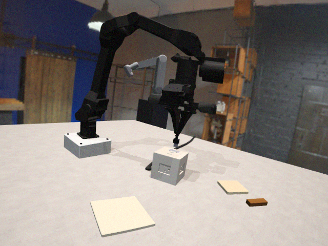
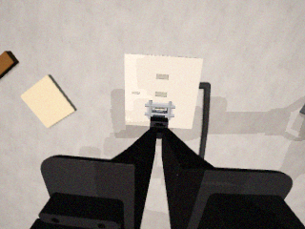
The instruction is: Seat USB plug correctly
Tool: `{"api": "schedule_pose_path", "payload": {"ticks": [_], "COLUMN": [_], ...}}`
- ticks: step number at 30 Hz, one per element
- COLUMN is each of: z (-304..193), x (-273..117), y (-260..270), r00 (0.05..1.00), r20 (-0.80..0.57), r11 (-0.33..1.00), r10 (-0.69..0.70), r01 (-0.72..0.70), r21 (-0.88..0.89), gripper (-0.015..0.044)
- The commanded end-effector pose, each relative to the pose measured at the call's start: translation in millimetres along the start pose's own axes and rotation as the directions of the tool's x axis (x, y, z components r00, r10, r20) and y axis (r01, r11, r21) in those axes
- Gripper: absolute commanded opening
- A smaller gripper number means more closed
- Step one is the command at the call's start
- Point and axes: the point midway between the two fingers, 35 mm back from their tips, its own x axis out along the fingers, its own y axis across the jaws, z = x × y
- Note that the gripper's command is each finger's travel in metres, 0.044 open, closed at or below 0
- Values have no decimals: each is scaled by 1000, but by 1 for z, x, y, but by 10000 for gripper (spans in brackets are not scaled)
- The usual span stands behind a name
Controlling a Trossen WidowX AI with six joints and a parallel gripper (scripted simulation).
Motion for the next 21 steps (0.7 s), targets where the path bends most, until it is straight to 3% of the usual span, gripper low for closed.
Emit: {"api": "schedule_pose_path", "payload": {"ticks": [1, 21], "z": [1, 2], "x": [2, 4], "y": [-1, -1], "r00": [1000, 1000], "r20": [6, 12], "r11": [1000, 1000], "r10": [-3, -3], "r01": [3, 3], "r21": [-7, -12], "gripper": [0, 0]}}
